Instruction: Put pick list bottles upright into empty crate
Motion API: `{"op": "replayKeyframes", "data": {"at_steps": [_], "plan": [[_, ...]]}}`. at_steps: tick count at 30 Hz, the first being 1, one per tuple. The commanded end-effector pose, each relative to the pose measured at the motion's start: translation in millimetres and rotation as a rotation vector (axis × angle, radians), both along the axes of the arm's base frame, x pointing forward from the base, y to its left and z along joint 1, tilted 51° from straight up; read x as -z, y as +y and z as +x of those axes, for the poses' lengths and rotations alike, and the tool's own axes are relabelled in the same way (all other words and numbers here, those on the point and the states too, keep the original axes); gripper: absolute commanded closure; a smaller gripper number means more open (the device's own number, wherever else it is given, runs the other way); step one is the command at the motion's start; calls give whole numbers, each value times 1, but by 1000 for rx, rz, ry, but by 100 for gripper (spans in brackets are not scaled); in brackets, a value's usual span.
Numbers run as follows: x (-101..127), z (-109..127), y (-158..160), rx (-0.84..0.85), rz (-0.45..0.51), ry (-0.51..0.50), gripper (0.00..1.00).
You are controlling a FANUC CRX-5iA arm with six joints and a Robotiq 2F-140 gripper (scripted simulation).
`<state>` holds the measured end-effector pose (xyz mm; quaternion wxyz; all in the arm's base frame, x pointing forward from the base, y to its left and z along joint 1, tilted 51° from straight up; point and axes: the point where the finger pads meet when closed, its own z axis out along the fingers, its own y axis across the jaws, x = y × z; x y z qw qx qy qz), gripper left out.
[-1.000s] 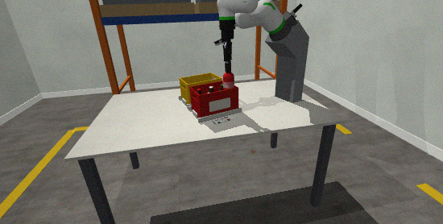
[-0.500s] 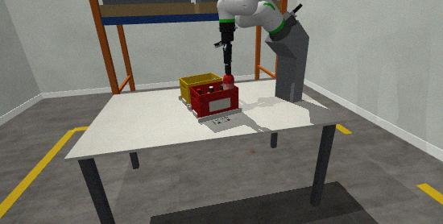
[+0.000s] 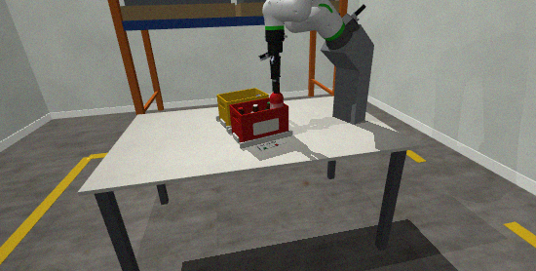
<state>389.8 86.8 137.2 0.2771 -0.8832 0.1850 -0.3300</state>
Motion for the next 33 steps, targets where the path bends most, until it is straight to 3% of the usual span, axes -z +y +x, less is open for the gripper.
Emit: {"op": "replayKeyframes", "data": {"at_steps": [1, 33], "plan": [[2, 2, 1, 2, -1, -3, 90], [19, 22, 11, 2, 0, -3, 90]]}}
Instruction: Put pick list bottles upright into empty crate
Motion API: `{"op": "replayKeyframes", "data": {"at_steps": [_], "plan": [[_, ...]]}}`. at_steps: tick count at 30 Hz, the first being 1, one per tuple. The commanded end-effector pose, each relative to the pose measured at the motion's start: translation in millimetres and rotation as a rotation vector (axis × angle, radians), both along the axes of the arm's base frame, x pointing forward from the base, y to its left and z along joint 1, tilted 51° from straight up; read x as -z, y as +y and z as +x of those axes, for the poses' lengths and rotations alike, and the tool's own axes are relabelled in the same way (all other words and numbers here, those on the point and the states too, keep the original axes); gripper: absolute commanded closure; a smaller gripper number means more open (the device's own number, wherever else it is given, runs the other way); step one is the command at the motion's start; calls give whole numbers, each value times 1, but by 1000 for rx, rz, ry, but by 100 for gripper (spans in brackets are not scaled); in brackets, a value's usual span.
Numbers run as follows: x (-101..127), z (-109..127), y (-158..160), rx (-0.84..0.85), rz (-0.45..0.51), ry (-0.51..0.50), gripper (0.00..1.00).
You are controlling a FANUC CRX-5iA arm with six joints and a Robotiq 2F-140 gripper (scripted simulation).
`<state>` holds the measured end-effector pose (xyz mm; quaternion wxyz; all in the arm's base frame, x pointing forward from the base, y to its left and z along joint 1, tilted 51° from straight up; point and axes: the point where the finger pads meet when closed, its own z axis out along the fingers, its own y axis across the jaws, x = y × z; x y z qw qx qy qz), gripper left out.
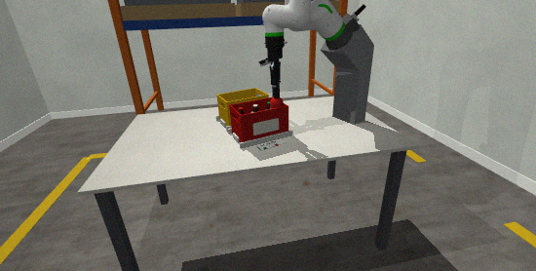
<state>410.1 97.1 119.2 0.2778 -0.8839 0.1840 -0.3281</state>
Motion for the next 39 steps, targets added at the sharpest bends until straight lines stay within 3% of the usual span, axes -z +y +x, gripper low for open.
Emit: {"op": "replayKeyframes", "data": {"at_steps": [1, 39], "plan": [[2, 2, 1, 6, -1, -6, 90], [23, 26, 13, 5, -1, -5, 90]]}}
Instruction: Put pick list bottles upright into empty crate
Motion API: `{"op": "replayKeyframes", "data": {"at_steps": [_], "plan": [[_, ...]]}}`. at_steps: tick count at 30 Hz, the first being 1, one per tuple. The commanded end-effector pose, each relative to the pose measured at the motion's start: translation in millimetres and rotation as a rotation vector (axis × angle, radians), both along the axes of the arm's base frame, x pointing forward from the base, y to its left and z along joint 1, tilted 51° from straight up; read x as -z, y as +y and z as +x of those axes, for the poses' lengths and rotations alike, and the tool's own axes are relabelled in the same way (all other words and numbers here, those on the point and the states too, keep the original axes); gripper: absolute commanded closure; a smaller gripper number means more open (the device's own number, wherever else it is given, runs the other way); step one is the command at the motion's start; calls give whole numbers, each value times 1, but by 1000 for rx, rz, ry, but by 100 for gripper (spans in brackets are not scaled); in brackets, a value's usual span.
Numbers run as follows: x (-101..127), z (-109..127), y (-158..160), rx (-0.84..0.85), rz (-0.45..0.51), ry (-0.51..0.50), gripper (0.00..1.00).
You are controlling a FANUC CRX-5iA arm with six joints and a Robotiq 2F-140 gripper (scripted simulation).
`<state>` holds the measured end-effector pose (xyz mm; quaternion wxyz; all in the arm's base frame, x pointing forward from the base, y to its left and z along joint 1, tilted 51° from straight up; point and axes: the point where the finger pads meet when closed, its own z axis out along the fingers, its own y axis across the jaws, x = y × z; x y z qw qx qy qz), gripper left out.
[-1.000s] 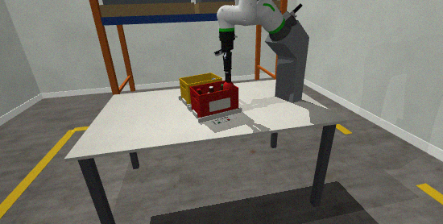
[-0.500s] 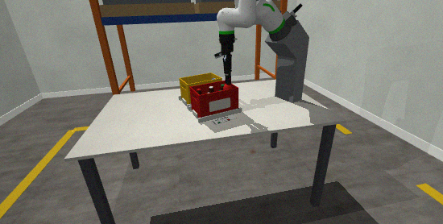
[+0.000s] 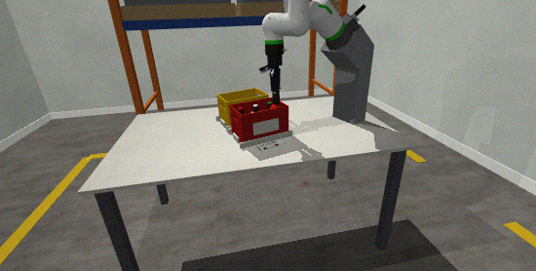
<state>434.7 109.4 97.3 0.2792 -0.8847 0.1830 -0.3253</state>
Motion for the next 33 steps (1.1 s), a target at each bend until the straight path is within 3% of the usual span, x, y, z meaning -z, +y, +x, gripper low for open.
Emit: {"op": "replayKeyframes", "data": {"at_steps": [1, 33], "plan": [[2, 2, 1, 10, -4, -10, 90], [17, 19, 9, 10, -4, -10, 90]]}}
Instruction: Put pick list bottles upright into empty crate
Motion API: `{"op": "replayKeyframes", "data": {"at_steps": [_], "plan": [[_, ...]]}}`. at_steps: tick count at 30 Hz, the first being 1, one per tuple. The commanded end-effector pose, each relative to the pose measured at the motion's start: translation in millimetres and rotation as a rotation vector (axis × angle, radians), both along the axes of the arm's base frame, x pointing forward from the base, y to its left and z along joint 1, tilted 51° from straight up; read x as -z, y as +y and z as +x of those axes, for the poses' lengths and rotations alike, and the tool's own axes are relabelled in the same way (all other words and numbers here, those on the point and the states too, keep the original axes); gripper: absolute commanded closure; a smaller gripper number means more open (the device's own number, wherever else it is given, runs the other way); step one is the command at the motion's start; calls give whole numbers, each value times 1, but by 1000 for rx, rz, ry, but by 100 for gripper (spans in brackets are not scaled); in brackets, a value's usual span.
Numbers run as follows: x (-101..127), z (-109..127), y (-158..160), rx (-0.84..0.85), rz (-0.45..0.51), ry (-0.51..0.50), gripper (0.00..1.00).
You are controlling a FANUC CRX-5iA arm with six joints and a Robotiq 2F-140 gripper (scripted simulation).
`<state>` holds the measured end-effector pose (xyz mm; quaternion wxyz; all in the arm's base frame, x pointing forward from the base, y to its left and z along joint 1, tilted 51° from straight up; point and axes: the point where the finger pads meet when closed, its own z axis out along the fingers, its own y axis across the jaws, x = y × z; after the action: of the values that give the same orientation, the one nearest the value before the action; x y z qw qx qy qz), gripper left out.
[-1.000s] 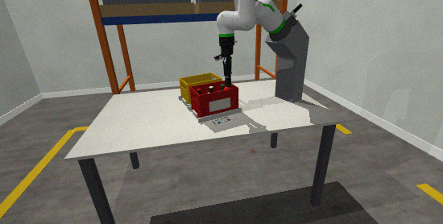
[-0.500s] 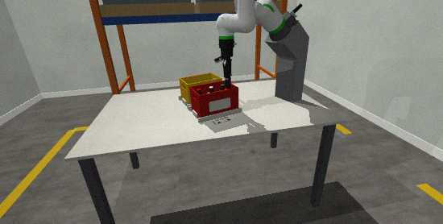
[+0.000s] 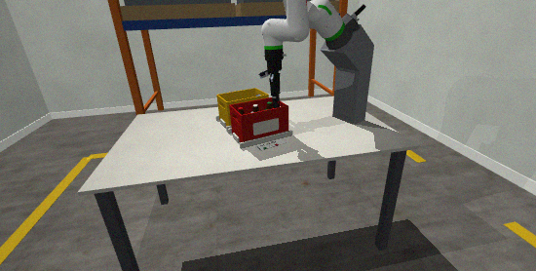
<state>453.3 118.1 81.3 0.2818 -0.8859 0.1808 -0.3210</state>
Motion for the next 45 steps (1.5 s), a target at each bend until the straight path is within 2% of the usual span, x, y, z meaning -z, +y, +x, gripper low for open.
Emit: {"op": "replayKeyframes", "data": {"at_steps": [1, 45], "plan": [[1, 1, 1, 18, -8, -16, 90], [13, 14, 8, 19, -8, -17, 90]]}}
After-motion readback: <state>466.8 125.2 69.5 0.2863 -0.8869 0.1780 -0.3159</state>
